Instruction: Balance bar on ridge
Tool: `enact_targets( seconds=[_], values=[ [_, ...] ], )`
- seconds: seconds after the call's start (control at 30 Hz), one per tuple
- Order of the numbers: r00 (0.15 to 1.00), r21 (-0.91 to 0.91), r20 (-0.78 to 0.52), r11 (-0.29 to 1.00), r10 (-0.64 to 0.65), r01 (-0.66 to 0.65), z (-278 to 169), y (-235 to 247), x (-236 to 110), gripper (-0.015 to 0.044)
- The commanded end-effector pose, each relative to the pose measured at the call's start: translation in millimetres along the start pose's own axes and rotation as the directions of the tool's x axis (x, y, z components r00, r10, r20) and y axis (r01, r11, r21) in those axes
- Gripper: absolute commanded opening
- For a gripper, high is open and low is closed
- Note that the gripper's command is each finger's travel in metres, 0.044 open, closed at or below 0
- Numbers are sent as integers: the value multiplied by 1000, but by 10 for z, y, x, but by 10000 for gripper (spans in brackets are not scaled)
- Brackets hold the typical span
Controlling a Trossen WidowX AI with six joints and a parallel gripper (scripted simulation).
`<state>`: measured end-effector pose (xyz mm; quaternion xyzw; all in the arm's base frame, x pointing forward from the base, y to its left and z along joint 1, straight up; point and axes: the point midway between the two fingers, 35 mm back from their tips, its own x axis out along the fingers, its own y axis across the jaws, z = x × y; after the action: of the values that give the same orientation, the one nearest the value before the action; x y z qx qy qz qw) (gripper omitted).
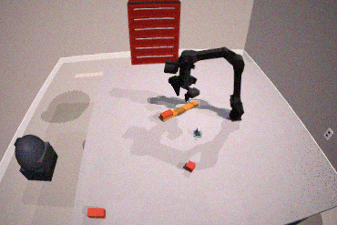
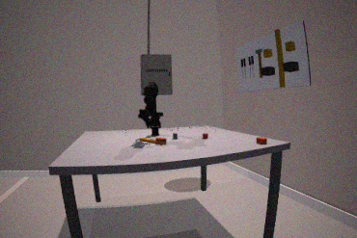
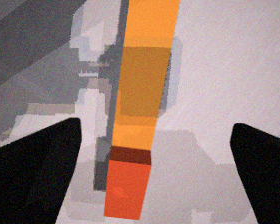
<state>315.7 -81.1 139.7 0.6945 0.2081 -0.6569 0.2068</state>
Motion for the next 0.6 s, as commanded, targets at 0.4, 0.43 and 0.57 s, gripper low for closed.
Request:
enact_targets(
  seconds=[0.4,0.43,0.57],
  values=[
    [999,111,34,994,7,-10,3,64,393,315],
    [999,111,34,994,7,-10,7,62,470,315],
    [999,111,34,994,6,-10,25,51,659,315]
  ],
)
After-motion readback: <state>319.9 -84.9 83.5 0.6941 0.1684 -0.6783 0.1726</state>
